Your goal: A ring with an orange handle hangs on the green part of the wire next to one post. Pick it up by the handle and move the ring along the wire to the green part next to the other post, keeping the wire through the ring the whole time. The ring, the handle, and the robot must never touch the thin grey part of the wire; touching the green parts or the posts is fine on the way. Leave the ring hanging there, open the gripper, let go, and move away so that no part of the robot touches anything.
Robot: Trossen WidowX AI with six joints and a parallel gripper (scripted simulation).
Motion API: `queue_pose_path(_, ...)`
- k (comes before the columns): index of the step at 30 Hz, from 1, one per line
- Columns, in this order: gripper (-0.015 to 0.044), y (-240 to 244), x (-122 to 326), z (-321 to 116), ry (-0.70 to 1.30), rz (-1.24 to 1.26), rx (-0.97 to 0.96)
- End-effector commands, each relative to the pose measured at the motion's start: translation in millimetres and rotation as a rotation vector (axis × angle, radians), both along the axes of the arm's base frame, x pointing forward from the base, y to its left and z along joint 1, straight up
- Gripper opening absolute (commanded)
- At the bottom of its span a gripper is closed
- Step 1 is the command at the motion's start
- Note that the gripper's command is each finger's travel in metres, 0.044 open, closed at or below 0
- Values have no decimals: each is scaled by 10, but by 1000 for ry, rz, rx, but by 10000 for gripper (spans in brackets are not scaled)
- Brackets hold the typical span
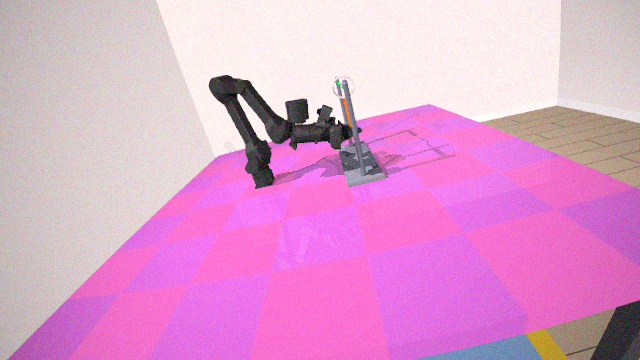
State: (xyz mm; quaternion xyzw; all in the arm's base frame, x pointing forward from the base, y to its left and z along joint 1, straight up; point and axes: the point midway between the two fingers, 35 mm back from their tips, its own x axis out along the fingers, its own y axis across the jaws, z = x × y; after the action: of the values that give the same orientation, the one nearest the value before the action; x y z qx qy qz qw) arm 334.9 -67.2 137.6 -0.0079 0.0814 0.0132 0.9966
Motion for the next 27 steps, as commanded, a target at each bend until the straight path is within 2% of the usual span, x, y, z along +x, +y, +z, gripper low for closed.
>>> queue_pose_path(1,-150,46,-5,1,0,-2,6)
queue_pose_path(27,-150,333,-7,2,3,-15,27)
